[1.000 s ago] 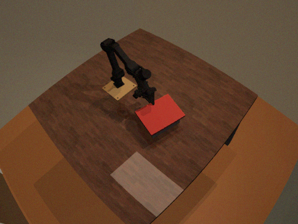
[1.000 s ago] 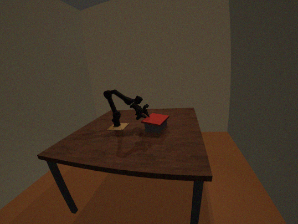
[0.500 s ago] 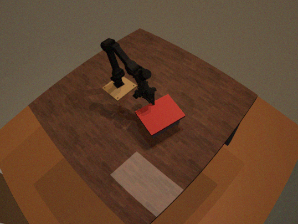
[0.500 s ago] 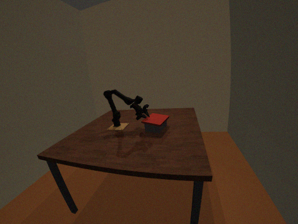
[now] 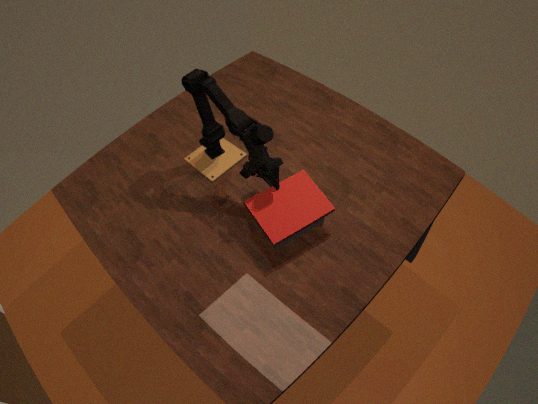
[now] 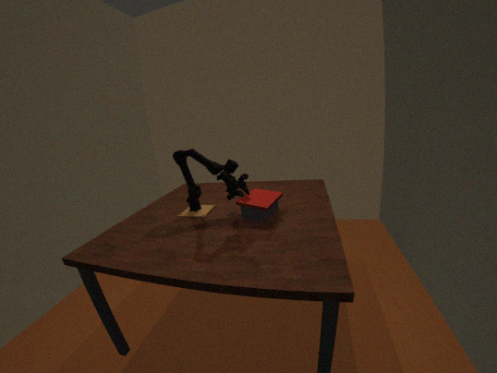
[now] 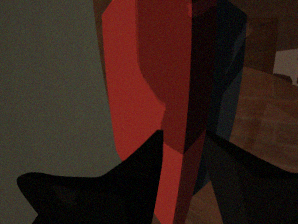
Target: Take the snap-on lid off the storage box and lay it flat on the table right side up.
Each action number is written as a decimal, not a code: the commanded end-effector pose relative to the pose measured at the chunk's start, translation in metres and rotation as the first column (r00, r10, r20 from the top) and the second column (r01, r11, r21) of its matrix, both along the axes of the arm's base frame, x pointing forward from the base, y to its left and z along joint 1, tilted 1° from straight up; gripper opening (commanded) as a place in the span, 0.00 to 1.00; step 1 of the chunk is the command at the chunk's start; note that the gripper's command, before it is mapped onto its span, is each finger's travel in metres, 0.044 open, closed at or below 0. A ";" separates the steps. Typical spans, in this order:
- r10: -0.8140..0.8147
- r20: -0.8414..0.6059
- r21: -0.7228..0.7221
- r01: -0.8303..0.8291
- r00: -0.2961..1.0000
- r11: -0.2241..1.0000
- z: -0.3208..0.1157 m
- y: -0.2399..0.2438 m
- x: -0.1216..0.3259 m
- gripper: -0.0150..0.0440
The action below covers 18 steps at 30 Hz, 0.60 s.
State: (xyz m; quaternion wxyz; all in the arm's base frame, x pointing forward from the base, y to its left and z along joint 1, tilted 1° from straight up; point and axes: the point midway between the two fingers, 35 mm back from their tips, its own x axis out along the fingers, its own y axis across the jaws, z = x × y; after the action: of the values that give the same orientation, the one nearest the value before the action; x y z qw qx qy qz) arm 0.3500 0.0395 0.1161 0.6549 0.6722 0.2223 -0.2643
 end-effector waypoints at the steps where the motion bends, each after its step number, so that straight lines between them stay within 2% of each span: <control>1: 0.003 -0.001 -0.001 -0.003 1.000 1.000 0.000 0.000 0.001 0.25; 18: 0.003 -0.001 -0.001 -0.003 1.000 1.000 0.000 0.000 0.002 0.25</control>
State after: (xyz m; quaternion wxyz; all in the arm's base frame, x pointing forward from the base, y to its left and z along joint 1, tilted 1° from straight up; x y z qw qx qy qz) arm 0.3514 0.0395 0.1161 0.6547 0.6724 0.2223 -0.2642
